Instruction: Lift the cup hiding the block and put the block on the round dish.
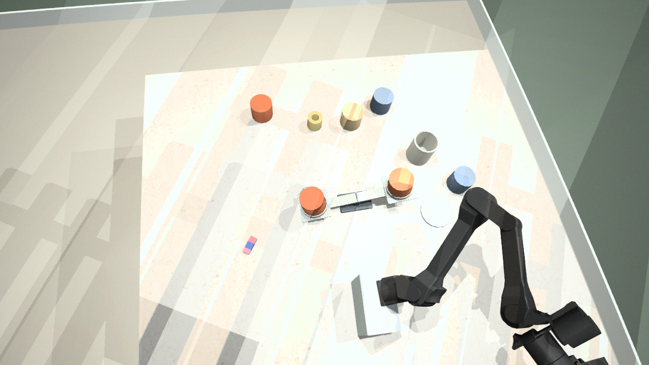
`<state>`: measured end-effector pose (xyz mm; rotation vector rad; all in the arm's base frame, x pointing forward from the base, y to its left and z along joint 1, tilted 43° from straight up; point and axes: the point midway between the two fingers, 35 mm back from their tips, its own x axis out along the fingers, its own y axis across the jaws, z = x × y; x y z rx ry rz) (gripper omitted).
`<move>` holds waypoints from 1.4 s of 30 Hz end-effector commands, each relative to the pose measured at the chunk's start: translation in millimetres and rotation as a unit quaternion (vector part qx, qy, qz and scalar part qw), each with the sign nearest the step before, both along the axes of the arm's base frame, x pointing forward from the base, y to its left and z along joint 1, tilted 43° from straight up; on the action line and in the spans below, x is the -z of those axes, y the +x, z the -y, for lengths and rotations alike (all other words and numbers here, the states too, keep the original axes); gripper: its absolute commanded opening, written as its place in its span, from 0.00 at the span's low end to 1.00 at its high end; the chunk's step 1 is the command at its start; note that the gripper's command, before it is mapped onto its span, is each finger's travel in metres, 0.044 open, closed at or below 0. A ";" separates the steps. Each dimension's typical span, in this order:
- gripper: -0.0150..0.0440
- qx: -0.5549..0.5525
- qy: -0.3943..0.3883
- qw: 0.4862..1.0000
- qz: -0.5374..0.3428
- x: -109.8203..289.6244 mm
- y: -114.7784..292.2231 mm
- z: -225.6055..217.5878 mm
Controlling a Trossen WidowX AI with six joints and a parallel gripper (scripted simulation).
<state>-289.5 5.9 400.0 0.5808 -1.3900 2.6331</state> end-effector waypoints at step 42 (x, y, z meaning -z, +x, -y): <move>1.00 0.402 -0.404 0.802 0.181 153.3 47.4 -234.0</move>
